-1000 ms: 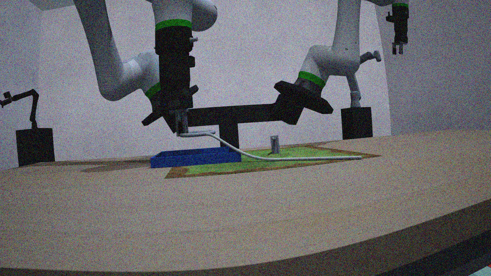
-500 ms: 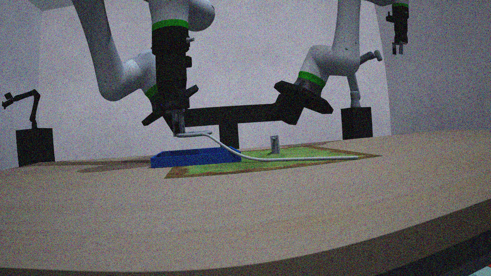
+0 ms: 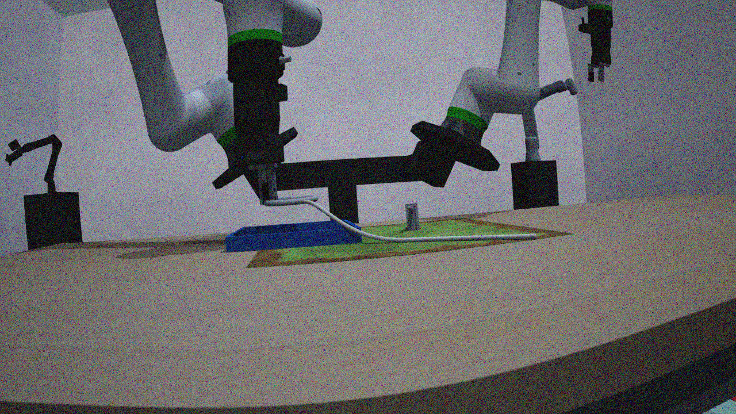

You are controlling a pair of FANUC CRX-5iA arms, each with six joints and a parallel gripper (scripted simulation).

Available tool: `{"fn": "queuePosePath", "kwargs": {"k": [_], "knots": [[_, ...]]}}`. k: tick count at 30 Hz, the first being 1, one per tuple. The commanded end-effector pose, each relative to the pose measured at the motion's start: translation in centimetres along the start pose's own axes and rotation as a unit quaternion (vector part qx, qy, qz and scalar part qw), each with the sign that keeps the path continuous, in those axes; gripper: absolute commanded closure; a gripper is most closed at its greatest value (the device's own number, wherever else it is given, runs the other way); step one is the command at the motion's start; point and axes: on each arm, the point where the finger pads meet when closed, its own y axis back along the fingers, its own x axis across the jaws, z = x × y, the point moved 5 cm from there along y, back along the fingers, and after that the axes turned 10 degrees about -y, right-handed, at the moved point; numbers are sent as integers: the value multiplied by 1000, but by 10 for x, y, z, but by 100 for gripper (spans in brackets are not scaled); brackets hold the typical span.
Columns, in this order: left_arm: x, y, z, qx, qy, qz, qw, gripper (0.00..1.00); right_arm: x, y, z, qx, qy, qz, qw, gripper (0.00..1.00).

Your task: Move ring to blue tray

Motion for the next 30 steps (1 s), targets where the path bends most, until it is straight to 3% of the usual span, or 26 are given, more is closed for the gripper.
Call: {"fn": "queuePosePath", "kwargs": {"k": [1, 30], "knots": [[0, 1, 0, -1, 0, 0, 1000, 0, 1, 1, 0, -1, 0, 1, 1000, 100], [0, 1, 0, -1, 0, 0, 1000, 0, 1, -9, 1, -1, 0, 1, 1000, 100]]}}
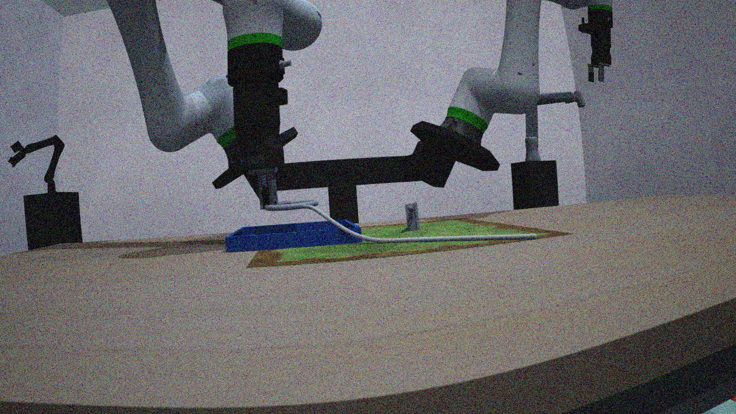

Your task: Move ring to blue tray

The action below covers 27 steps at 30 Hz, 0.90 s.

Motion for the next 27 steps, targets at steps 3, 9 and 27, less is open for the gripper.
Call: {"fn": "queuePosePath", "kwargs": {"k": [3, 9, 27], "knots": [[0, 1, 0, -1, 0, 0, 1000, 0, 1, -5, 1, -1, 0, 1, 1000, 100], [0, 1, 0, -1, 0, 0, 1000, 0, 1, -14, 1, -1, 0, 1, 1000, 100], [0, 1, 0, -1, 0, 0, 1000, 0, 1, -34, 2, -1, 0, 1, 1000, 100]]}}
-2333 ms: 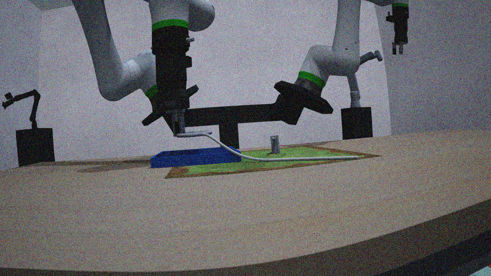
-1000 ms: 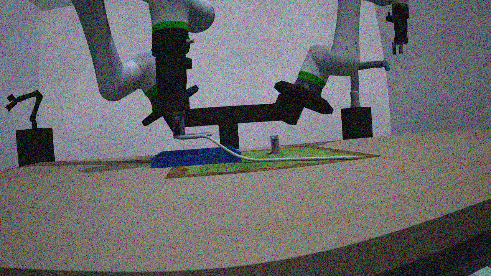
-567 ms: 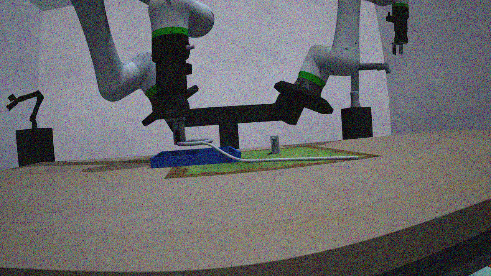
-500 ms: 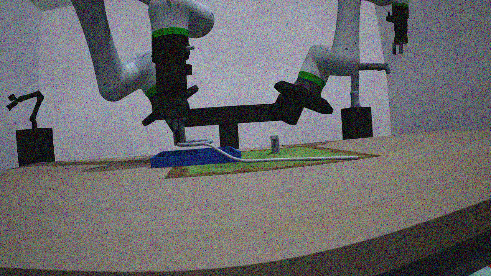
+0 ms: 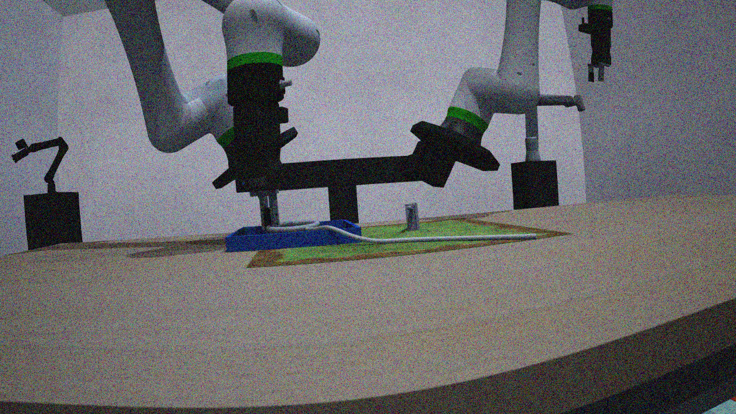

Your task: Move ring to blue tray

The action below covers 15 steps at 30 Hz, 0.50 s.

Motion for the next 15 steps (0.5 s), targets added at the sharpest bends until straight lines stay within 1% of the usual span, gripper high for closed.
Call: {"fn": "queuePosePath", "kwargs": {"k": [1, 15], "knots": [[0, 1, 0, -1, 0, 0, 1000, 0, 1, -1, 1, -1, 0, 1, 1000, 100], [0, 1, 0, -1, 0, 0, 1000, 0, 1, -7, 1, -1, 0, 1, 1000, 100]]}}
